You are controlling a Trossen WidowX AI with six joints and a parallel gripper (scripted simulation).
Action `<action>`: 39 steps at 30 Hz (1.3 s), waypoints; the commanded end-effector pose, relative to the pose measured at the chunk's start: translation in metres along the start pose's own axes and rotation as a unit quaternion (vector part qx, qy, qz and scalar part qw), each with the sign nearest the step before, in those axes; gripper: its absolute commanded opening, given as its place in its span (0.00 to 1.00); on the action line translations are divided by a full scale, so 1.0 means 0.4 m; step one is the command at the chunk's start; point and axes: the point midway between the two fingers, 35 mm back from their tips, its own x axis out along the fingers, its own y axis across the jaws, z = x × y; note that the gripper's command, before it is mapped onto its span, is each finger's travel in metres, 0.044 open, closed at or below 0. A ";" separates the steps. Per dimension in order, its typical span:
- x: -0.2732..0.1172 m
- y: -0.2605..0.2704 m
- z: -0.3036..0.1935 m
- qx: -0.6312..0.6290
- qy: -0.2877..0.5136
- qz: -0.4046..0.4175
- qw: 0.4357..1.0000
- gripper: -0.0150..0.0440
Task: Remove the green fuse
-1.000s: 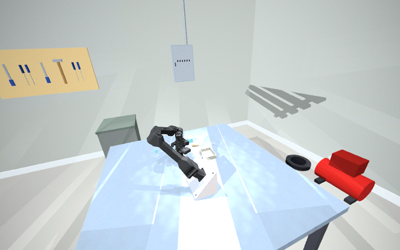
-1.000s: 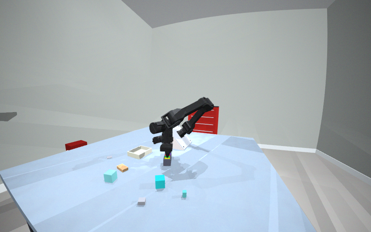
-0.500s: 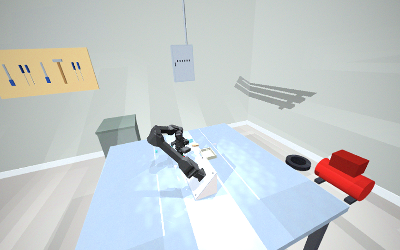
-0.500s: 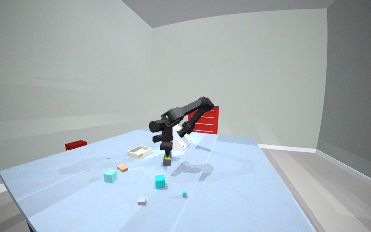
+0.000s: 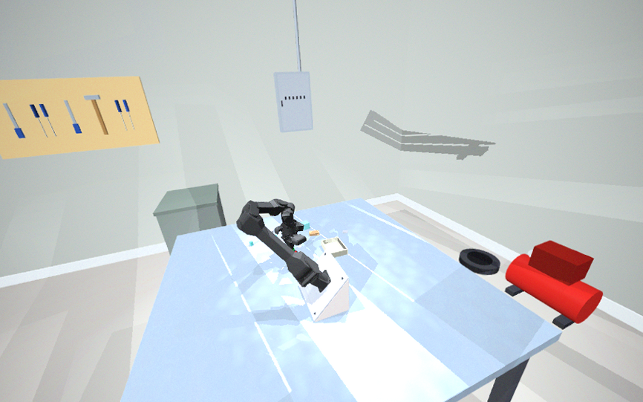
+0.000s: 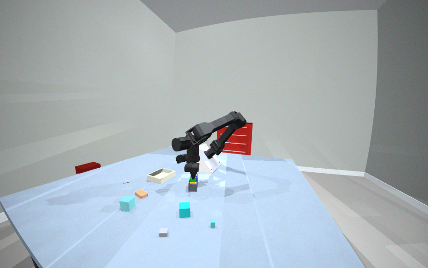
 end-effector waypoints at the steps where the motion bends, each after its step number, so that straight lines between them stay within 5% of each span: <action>1: -0.009 0.001 0.002 -0.003 -0.003 0.000 1.000 0.25; 39: -0.056 0.000 0.000 -0.002 -0.002 0.001 1.000 0.25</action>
